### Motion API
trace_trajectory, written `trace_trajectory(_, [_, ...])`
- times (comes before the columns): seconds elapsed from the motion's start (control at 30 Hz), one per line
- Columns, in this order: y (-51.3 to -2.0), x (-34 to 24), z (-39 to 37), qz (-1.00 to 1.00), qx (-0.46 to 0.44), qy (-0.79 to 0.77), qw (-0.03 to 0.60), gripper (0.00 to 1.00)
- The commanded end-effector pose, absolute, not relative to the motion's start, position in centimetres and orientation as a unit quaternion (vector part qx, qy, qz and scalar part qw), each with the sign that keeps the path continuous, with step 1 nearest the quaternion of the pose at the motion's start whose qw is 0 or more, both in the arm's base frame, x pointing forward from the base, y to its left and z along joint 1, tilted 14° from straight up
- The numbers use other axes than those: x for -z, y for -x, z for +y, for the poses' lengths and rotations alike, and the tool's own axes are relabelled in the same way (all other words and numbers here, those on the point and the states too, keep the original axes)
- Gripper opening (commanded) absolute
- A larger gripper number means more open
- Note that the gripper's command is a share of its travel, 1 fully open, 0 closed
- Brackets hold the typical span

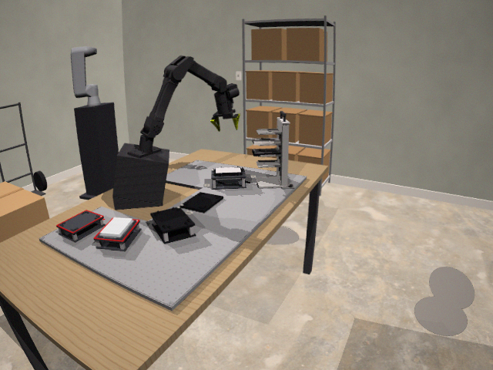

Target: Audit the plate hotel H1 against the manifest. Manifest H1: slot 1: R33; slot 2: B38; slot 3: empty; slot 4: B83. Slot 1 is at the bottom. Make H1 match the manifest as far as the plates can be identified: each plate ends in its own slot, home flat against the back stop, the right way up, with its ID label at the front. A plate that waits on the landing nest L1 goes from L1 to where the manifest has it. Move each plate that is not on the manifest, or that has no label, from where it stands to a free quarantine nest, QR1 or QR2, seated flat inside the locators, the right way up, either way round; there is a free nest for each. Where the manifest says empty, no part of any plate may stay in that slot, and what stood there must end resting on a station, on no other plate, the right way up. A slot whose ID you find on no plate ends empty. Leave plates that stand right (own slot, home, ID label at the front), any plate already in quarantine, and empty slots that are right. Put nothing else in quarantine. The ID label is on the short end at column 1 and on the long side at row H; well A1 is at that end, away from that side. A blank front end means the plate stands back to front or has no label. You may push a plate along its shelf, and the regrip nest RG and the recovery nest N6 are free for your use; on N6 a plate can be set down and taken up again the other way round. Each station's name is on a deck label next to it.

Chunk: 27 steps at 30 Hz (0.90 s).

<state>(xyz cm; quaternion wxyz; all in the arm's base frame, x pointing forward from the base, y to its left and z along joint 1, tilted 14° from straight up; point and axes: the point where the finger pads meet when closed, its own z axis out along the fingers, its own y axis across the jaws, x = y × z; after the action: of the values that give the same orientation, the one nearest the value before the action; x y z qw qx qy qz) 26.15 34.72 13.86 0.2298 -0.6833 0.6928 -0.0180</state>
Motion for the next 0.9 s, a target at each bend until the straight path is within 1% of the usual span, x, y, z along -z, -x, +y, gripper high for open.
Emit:
trace_trajectory(0.0, [-25.9,-14.0,34.4,0.668,0.023,0.717,0.200,1.00])
trace_trajectory(0.4, [-25.6,-13.9,34.5,0.582,0.051,0.802,0.126,1.00])
trace_trajectory(0.47, [-25.6,-13.9,34.5,0.582,0.051,0.802,0.126,1.00])
trace_trajectory(0.57, [-25.4,-13.9,34.6,0.561,0.060,0.819,0.110,1.00])
trace_trajectory(0.7, [-25.3,-14.7,34.6,0.560,0.056,0.818,0.119,1.00])
trace_trajectory(0.73, [-24.9,-12.5,33.9,0.561,0.057,0.821,0.090,1.00])
trace_trajectory(0.87, [-26.0,-11.1,34.2,0.566,0.056,0.816,0.101,1.00])
